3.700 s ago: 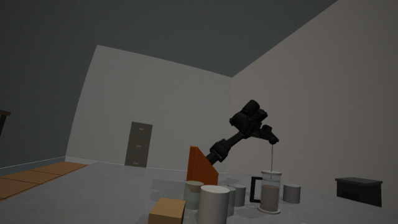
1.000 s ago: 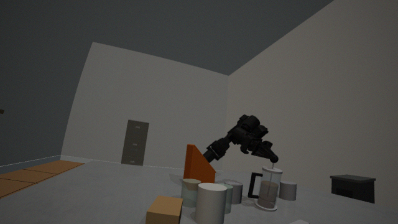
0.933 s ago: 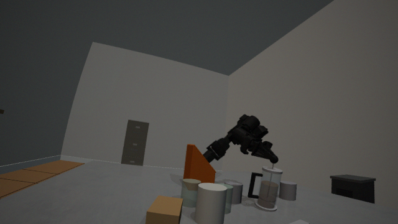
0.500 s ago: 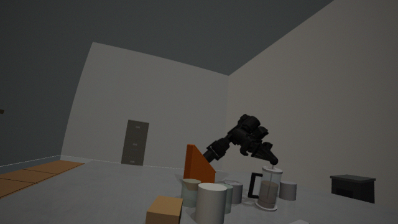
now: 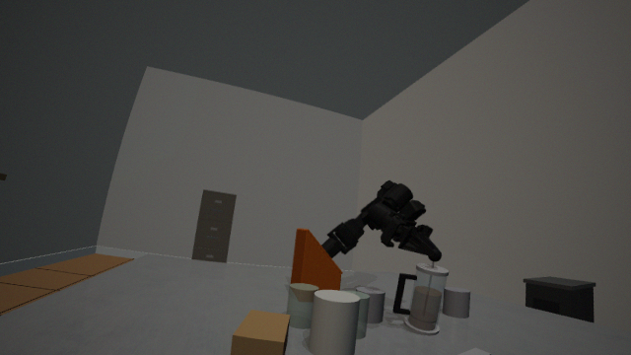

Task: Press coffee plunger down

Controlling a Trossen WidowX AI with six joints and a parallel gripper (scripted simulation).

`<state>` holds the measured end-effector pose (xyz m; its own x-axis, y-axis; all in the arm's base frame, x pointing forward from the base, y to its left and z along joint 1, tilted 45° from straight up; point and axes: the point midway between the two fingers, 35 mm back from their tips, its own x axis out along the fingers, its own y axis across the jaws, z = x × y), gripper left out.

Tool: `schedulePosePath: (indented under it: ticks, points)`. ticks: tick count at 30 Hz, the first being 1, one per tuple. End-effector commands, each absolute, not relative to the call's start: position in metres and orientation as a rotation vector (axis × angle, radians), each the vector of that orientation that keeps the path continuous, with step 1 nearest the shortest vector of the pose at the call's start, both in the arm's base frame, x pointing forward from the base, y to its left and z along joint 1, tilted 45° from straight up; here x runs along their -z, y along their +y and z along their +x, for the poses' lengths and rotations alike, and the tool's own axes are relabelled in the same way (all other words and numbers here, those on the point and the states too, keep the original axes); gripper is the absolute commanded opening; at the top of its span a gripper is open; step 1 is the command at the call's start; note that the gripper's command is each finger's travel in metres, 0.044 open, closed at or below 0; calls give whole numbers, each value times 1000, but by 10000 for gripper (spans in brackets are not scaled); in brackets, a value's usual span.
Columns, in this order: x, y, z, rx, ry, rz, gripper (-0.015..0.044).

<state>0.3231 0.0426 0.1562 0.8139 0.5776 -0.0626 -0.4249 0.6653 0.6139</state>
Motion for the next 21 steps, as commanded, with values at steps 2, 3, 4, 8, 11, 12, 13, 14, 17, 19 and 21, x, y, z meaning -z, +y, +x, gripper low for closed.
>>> schedulePosePath:
  ticks: [2,3,4,8,11,12,13,14,17,19,21]
  points:
    - [-156,43,323,-573,264,622,122]
    - [-156,43,323,-573,264,622,122]
    - [-156,43,323,-573,264,622,122]
    - [-156,43,323,-573,264,622,227]
    - [-156,43,323,-573,264,622,306]
    - [-156,43,323,-573,264,622,332]
    - [-156,43,323,-573,264,622,359]
    - [-156,43,323,-573,264,622,385]
    - [-156,43,323,-573,264,622,440]
    - [-156,43,323,-573,264,622,440]
    - [-159,38,322,-572,267,621,440]
